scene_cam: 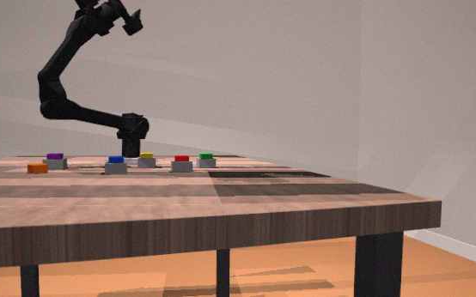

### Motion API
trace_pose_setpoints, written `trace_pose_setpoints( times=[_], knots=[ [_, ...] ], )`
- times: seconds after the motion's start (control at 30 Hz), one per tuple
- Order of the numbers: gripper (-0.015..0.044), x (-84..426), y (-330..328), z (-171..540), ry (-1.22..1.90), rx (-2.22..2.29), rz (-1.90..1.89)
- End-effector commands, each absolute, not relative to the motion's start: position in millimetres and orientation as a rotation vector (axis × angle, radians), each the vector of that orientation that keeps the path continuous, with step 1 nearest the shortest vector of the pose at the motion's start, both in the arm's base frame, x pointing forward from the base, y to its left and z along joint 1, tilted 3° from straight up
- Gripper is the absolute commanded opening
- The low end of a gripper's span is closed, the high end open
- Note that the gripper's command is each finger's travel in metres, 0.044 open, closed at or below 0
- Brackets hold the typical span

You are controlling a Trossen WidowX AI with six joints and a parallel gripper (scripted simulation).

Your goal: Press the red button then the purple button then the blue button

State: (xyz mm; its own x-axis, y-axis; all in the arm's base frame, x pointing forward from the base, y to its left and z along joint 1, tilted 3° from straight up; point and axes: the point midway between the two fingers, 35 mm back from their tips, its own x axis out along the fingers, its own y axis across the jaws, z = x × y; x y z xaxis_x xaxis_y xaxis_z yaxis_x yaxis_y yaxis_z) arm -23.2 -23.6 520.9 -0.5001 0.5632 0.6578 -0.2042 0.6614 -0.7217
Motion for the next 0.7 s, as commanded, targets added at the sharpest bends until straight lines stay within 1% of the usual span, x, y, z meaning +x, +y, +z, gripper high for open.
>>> trace_pose_setpoints(
  times=[0.0,0.17,0.33,0.5,0.67],
  knots=[
    [0.04,-24.4,-19.7,520.9,-1.87,-0.298,0.964],
    [0.04,-40.7,53.1,512.3,-1.679,-0.543,1.131],
    [0.04,-36.3,119.1,492.6,-1.367,-0.708,1.307],
    [0.04,-10.3,177.2,463.9,-0.985,-0.815,1.404],
    [0.04,33.0,221.1,427.9,-0.567,-0.855,1.414]
  ],
)
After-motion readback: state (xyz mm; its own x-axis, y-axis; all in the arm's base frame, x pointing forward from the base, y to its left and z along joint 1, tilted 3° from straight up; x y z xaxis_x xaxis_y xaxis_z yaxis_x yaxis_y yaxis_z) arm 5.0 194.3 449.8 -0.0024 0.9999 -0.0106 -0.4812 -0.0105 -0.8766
